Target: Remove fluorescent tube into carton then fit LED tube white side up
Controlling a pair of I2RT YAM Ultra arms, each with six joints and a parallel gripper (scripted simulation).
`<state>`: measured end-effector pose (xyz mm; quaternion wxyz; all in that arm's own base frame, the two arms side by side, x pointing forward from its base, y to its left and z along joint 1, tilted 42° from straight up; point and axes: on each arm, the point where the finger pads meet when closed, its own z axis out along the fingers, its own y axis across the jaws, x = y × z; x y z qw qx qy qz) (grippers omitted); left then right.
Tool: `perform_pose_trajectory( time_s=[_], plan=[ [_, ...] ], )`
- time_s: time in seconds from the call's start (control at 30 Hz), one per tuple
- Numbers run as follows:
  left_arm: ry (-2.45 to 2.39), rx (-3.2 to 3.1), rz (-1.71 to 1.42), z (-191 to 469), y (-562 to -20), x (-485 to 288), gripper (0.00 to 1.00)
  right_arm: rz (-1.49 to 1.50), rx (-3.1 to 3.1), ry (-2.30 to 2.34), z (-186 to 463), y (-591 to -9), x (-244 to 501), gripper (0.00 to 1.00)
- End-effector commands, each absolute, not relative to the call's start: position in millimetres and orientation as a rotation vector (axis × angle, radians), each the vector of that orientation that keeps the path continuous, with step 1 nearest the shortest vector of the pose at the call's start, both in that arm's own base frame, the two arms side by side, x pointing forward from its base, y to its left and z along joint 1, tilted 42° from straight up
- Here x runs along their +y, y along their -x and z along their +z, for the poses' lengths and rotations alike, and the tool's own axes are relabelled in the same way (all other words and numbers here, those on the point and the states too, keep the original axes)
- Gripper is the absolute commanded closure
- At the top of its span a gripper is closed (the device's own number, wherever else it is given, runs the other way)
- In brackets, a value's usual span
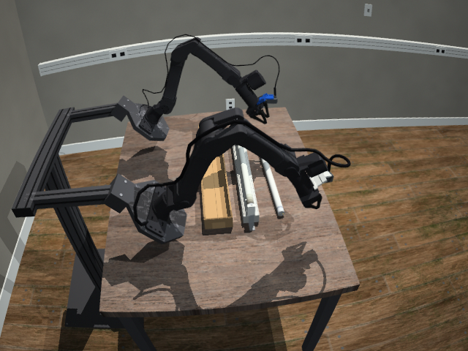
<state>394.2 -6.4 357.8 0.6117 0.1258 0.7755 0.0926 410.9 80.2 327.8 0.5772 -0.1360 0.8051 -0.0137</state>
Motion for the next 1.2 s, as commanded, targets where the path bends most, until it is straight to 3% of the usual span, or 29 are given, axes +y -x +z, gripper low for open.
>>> perform_pose_trajectory(
  time_s=[0.0,0.4,0.5,0.73,1.17],
  plan=[
    [-0.449,1.848,0.330,356,-391,-11,0.51,-0.108,1.958,0.434,326,-408,97,0.51],
    [-1.039,2.027,0.534,298,-383,-22,0.51,-0.263,2.170,1.156,233,-373,208,0.51],
    [-0.970,2.001,0.526,311,-387,-22,0.51,-0.253,2.133,1.044,256,-383,200,0.51],
    [-1.320,2.055,0.559,275,-373,-27,0.51,-0.330,2.158,1.545,192,-336,253,0.51],
    [-1.710,2.017,0.569,256,-356,-33,0.51,-0.495,2.008,2.025,163,-286,294,0.51]
  ],
)
